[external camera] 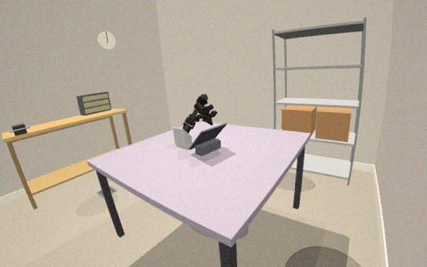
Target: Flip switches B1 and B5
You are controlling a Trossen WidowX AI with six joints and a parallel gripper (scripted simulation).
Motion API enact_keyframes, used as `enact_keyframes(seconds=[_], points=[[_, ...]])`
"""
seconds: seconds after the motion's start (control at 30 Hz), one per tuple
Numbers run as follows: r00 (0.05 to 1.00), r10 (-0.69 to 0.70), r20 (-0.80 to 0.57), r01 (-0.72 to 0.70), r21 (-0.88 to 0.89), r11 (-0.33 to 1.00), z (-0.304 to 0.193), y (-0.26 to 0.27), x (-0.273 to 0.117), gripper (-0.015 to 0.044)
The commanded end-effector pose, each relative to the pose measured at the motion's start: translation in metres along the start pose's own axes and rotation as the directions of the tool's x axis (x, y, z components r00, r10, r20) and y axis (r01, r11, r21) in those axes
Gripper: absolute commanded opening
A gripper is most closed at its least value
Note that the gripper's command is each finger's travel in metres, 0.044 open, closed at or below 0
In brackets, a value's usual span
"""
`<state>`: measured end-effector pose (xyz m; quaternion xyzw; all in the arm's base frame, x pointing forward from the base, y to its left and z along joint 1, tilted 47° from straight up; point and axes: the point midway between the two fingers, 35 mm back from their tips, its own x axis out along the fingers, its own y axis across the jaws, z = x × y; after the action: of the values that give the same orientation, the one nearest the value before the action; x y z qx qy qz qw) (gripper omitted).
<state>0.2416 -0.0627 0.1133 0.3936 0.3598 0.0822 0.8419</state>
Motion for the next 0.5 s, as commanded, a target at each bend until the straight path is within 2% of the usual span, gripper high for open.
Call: enact_keyframes(seconds=[0.0,0.13,0.37,0.47], points=[[1.000,0.010,0.017,-0.010,-0.010,1.000,0.001,0.005,-0.017,0.0000],[1.000,0.007,0.016,-0.007,-0.010,1.000,0.000,-0.002,-0.016,0.0000],[1.000,0.005,0.016,-0.005,-0.013,1.000,-0.014,-0.071,-0.016,0.0000],[1.000,0.007,0.018,-0.007,-0.014,1.000,-0.017,-0.077,-0.016,0.0000]])
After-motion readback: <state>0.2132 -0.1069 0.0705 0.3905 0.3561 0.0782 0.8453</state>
